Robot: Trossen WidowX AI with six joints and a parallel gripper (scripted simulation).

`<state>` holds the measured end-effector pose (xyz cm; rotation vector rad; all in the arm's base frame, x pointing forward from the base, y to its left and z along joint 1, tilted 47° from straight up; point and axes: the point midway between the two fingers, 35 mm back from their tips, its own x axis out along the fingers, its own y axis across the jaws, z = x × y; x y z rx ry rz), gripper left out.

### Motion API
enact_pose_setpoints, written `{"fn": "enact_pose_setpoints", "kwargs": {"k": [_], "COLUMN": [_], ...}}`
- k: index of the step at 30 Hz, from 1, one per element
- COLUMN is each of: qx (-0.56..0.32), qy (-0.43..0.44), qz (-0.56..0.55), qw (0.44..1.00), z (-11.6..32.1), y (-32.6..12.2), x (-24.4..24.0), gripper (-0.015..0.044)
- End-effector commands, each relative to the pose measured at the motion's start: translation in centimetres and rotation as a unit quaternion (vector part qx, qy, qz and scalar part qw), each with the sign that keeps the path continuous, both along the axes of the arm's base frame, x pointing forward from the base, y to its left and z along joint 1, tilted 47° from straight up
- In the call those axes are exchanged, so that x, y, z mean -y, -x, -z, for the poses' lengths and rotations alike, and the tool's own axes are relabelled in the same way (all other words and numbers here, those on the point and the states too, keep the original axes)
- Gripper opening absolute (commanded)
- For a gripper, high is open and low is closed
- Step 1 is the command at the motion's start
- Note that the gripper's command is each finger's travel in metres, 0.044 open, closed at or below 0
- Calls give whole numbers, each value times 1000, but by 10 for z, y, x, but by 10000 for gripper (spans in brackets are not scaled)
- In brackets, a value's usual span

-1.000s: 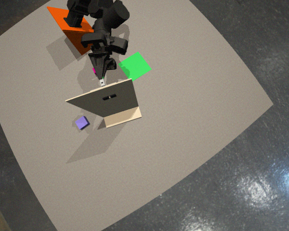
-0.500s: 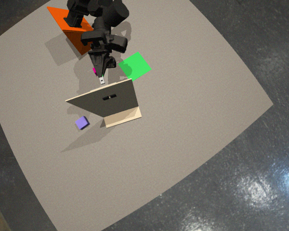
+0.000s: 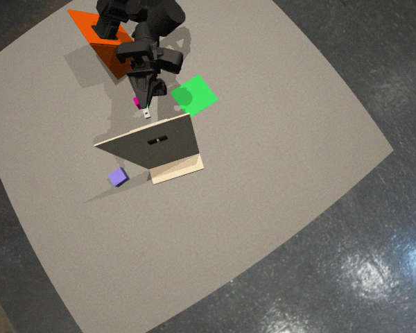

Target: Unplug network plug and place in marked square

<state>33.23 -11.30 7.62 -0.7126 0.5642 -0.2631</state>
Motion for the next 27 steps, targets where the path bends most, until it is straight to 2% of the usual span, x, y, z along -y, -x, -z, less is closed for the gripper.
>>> {"fn": "enact_pose_setpoints", "kwargs": {"k": [1,27], "qx": [0,-1], "qy": [1,1], "qz": [2,2], "qw": [1000,1000], "z": [-1,-4], "y": [3,12], "x": [0,-4], "gripper": [0,0]}}
